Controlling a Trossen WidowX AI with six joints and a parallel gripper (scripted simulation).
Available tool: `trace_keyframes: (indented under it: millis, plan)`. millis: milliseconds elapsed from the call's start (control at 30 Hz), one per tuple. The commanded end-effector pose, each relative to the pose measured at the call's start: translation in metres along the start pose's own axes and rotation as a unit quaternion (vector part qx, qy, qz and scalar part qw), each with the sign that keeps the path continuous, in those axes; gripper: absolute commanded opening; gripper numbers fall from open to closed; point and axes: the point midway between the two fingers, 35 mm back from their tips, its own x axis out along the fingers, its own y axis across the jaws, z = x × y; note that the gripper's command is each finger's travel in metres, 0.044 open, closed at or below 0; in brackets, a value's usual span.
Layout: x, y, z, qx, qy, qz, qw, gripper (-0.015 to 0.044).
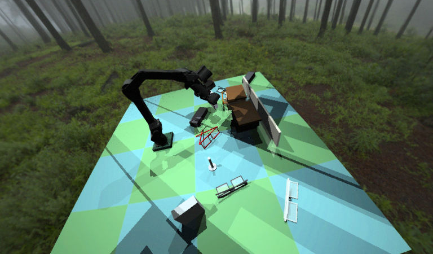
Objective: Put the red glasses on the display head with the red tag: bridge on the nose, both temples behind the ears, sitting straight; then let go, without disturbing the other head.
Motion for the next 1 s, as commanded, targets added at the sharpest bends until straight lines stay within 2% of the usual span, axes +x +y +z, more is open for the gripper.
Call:
trace_keyframes:
  millis: [0,233,300,567,667,967]
  plan:
    - [0.000,-0.046,-0.059,-0.029,0.087,-0.014,0.996,0.0200]
    - [-0.022,-0.096,-0.159,-0.068,0.215,0.027,0.974,0.0200]
    - [-0.027,-0.103,-0.175,-0.074,0.233,0.043,0.969,0.0200]
    - [-0.027,-0.104,-0.177,-0.074,0.235,0.045,0.968,0.0200]
    - [-0.027,-0.104,-0.177,-0.074,0.235,0.045,0.968,0.0121]
    - [-0.027,-0.104,-0.177,-0.074,0.235,0.045,0.968,0.0120]
